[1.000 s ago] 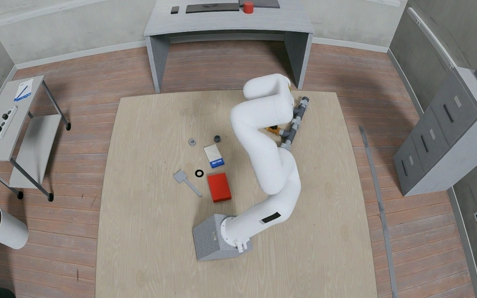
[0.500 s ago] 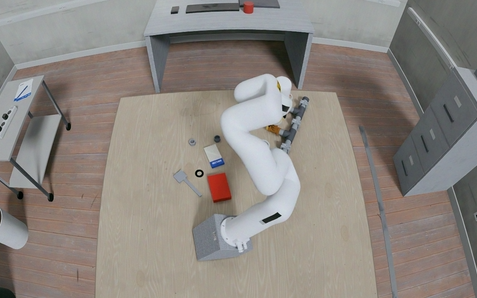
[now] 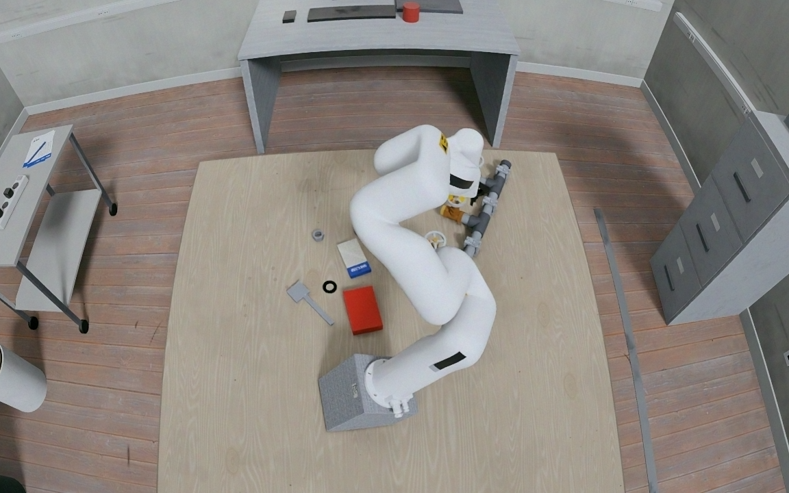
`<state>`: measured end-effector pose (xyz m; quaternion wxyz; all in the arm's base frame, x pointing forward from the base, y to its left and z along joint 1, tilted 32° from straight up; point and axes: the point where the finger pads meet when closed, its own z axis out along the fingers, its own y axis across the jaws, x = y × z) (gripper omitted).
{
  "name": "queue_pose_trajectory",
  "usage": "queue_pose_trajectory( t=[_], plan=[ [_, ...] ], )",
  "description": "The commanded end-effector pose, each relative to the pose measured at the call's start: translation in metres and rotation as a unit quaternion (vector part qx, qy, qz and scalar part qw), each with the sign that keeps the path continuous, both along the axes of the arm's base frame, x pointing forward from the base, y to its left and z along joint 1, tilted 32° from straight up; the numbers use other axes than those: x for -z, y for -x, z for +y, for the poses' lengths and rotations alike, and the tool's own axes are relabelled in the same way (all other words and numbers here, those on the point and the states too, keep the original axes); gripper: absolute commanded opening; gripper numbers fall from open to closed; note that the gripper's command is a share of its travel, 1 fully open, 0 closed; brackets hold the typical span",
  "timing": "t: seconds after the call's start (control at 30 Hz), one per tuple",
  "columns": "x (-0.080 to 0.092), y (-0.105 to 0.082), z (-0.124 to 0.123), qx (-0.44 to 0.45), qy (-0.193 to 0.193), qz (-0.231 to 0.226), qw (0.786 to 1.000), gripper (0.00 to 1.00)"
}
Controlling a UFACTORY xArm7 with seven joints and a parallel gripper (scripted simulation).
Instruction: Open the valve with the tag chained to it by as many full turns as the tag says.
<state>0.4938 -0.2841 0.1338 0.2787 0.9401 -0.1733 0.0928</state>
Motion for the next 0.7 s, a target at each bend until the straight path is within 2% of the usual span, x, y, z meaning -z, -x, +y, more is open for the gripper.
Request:
queue_pose_trajectory(
  t=[0.0,0.2,0.4,0.47,0.5,0.67],
  plan=[
    [-0.0020,-0.0014,0.0003,0.118,-0.004,-0.073,0.990,1.00],
    [-0.0020,-0.0014,0.0003,0.233,-0.014,-0.155,0.960,1.00],
    [-0.0020,-0.0014,0.0003,0.346,-0.023,-0.232,0.909,1.00],
    [-0.0020,-0.0014,0.0003,0.346,-0.023,-0.232,0.909,1.00],
    [-0.0020,-0.0014,0.0003,0.400,-0.026,-0.265,0.877,1.00],
    [-0.0020,-0.0014,0.0003,0.479,-0.026,-0.309,0.822,1.00]
  ],
)
